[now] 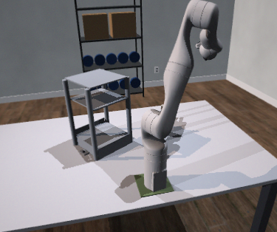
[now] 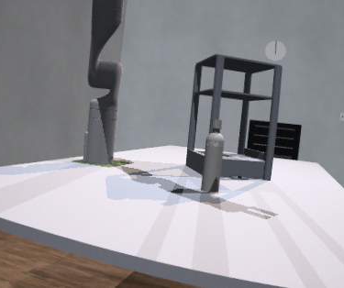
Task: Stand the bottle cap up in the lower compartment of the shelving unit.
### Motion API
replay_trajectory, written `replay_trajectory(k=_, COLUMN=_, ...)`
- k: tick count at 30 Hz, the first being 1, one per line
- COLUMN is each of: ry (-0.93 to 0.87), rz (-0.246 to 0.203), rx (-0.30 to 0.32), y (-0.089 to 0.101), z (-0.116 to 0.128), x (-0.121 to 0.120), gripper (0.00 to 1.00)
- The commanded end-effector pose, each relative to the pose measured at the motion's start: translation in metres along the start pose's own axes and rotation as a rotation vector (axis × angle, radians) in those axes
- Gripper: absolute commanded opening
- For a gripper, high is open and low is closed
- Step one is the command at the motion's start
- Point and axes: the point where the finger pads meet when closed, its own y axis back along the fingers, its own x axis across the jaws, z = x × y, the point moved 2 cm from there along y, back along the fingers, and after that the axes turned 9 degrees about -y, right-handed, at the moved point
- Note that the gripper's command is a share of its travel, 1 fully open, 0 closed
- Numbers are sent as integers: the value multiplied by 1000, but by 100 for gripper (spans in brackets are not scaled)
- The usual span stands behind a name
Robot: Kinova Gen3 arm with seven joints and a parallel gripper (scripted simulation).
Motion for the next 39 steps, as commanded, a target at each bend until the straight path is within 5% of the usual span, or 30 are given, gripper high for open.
replay_trajectory(k=1, ry=5, rz=17, rx=5, y=6, z=-5, x=11, gripper=100)
replay_trajectory(k=26, ry=-45, rz=15, rx=-44, y=3, z=0, x=6, gripper=100)
replay_trajectory(k=39, ry=-243, rz=16, rx=-237, y=0, z=20, x=-20, gripper=100)
